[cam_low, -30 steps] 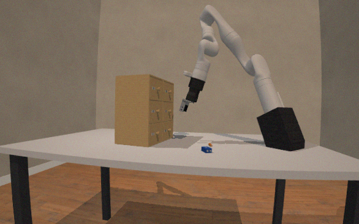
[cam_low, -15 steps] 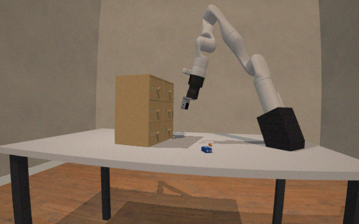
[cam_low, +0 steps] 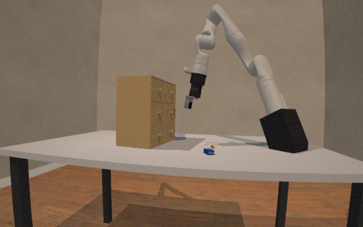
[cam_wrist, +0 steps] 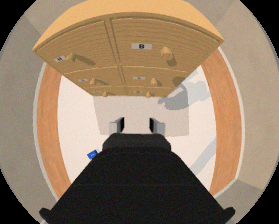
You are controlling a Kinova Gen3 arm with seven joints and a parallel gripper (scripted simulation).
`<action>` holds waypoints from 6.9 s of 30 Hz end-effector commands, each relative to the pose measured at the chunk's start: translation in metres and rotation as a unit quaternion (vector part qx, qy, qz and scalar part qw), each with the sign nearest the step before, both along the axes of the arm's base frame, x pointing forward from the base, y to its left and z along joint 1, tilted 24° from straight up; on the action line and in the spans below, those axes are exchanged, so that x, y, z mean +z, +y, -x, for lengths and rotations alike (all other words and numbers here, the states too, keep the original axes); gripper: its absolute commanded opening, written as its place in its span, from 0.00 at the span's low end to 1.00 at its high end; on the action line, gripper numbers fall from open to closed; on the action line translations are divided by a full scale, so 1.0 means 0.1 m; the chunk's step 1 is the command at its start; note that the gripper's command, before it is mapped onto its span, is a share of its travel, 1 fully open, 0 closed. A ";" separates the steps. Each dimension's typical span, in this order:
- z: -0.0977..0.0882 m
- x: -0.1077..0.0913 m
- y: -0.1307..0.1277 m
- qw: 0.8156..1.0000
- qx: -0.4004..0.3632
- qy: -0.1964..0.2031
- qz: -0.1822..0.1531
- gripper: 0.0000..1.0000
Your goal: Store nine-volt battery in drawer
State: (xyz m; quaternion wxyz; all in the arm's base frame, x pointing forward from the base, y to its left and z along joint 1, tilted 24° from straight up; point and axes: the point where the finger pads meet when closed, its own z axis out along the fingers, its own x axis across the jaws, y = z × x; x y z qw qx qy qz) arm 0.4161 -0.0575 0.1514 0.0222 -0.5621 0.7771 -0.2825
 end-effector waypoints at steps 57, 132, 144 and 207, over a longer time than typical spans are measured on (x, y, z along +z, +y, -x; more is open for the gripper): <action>0.19 0.22 0.14 0.996 -0.026 0.076 -0.036 1.00; -0.17 -0.10 1.15 0.996 -0.027 0.078 -0.036 1.00; -0.32 -0.23 1.57 0.996 -0.027 0.078 -0.036 1.00; -0.45 -0.34 1.49 1.000 -0.002 -0.003 -0.002 1.00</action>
